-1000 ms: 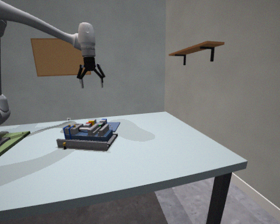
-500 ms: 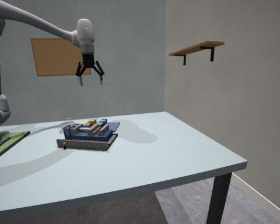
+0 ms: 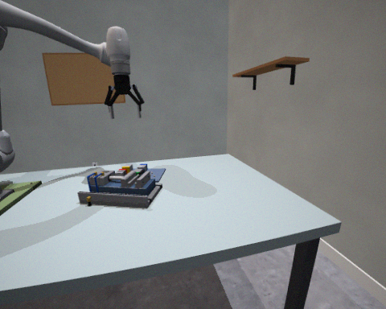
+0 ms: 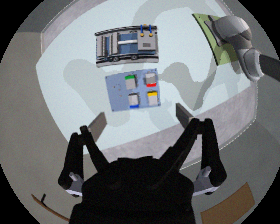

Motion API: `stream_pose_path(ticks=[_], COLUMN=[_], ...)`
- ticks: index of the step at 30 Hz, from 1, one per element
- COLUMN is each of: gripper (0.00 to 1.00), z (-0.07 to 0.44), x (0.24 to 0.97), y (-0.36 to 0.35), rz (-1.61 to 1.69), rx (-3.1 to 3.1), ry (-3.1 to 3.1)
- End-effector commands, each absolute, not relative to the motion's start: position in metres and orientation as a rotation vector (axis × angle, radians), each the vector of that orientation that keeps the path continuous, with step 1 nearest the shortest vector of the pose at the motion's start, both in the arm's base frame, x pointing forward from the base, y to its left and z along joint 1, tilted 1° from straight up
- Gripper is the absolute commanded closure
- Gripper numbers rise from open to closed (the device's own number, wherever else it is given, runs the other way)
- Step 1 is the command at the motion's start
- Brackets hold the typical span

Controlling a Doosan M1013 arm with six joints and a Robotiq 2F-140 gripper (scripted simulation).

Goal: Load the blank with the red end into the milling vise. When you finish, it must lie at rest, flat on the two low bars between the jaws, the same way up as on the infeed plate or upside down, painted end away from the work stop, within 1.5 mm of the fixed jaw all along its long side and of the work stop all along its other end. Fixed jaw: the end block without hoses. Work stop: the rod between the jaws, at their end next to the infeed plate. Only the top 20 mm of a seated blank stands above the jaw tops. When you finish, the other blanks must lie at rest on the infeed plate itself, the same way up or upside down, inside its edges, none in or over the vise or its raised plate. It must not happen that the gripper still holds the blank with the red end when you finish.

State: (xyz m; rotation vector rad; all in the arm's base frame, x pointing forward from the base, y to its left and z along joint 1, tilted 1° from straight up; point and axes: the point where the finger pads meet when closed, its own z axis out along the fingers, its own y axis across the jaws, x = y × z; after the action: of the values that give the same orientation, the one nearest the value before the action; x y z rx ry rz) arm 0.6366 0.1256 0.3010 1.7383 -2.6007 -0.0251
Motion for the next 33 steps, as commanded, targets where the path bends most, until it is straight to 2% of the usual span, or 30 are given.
stream_pose_path(ticks=[1, 33], gripper=[0.00, 0.00], z=[0.2996, 0.2924], x=[0.6369, 0.6386], y=[0.1263, 0.1297], rz=[-0.025, -0.026], rx=[1.738, 1.857], ry=[-2.601, -2.519])
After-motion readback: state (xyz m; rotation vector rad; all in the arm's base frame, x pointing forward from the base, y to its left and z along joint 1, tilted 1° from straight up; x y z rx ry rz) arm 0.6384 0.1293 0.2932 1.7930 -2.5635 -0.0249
